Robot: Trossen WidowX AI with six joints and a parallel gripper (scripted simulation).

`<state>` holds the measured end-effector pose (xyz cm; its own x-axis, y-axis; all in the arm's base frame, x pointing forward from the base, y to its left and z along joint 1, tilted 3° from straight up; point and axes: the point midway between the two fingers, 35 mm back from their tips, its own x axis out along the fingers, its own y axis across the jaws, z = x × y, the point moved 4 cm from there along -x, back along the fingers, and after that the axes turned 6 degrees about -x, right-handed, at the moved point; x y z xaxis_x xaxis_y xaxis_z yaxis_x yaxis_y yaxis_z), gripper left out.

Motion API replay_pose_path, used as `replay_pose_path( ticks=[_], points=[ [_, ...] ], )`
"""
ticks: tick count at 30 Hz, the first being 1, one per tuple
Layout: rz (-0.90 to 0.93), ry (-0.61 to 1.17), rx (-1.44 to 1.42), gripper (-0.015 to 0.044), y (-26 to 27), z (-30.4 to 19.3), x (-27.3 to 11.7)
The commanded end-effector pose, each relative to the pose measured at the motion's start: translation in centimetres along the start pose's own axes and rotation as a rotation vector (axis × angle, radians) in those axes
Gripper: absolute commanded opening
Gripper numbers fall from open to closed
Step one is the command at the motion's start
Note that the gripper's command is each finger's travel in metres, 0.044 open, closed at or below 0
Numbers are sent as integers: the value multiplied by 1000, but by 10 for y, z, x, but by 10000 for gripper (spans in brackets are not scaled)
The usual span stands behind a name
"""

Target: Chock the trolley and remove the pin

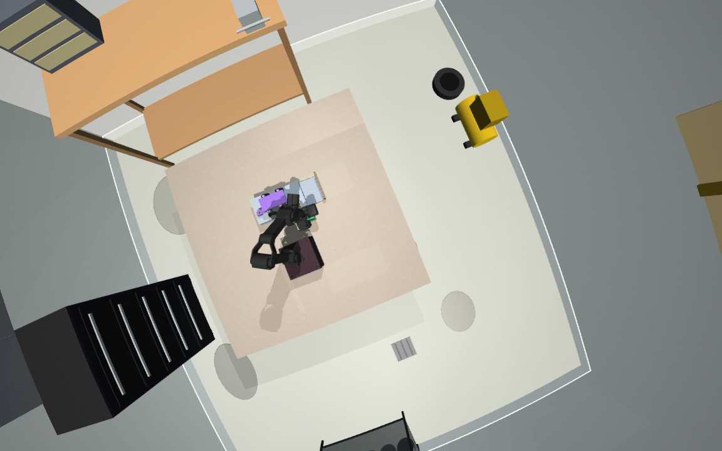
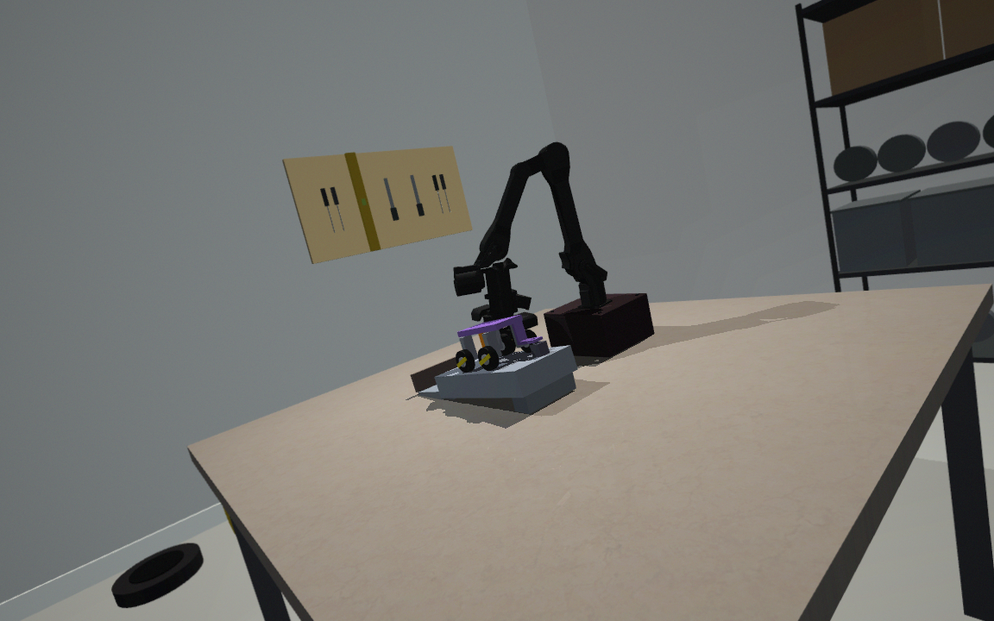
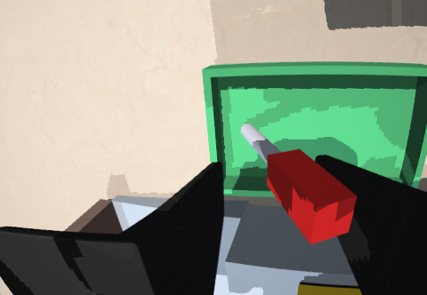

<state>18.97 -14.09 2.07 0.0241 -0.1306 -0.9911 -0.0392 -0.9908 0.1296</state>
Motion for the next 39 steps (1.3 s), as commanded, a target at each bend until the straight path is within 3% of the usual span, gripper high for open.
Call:
replay_pose_path(
  ticks=[1, 39],
  points=[
    [4, -2, 3, 190, -2, 0, 1],
    [2, -1, 3, 190, -29, -4, 9]
  ],
)
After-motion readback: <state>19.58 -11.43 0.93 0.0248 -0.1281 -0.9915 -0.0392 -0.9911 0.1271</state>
